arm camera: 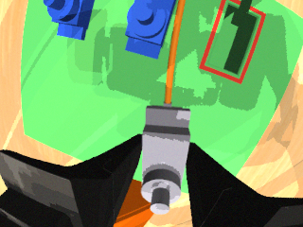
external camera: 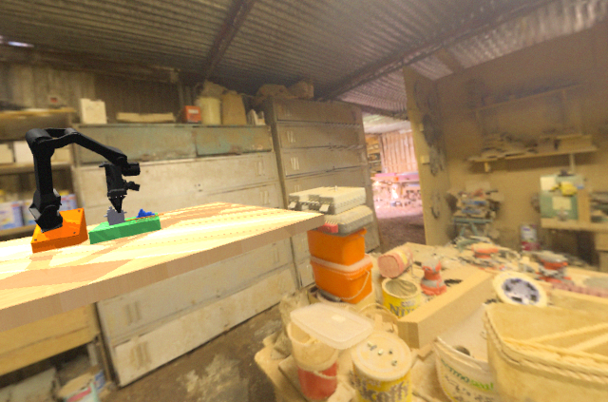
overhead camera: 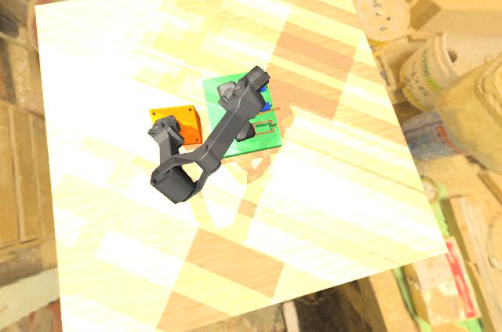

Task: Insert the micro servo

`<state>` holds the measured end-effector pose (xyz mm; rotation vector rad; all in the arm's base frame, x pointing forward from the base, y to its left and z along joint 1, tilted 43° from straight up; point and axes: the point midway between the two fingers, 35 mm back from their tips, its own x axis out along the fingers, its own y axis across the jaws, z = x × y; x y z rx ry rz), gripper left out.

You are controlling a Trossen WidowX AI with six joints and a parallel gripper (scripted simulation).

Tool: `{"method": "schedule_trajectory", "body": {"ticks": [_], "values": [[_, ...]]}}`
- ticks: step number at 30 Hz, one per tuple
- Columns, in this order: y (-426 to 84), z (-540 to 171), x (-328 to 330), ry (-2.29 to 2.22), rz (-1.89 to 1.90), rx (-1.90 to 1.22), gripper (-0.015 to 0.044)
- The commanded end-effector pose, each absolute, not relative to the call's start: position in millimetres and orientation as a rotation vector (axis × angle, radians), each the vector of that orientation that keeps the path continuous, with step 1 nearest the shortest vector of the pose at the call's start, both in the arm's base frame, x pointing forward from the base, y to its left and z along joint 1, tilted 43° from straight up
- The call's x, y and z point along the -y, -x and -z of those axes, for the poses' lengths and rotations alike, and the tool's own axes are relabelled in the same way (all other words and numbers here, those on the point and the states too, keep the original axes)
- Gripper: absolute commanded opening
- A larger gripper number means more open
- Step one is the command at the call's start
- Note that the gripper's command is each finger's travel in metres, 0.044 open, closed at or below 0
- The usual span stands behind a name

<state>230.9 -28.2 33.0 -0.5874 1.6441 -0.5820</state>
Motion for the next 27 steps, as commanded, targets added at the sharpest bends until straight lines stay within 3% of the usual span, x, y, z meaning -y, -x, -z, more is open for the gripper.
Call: {"method": "schedule_trajectory", "body": {"ticks": [1, 3, 27], "values": [[-232.1, -36.4, 25.3, 0.589, 0.581, -1.642, 0.0032], [-232.8, -41.0, 20.9, 0.589, 0.581, -1.642, 0.0000], [-232.4, -58.0, 11.0, 0.589, 0.581, -1.642, 0.0000]]}}
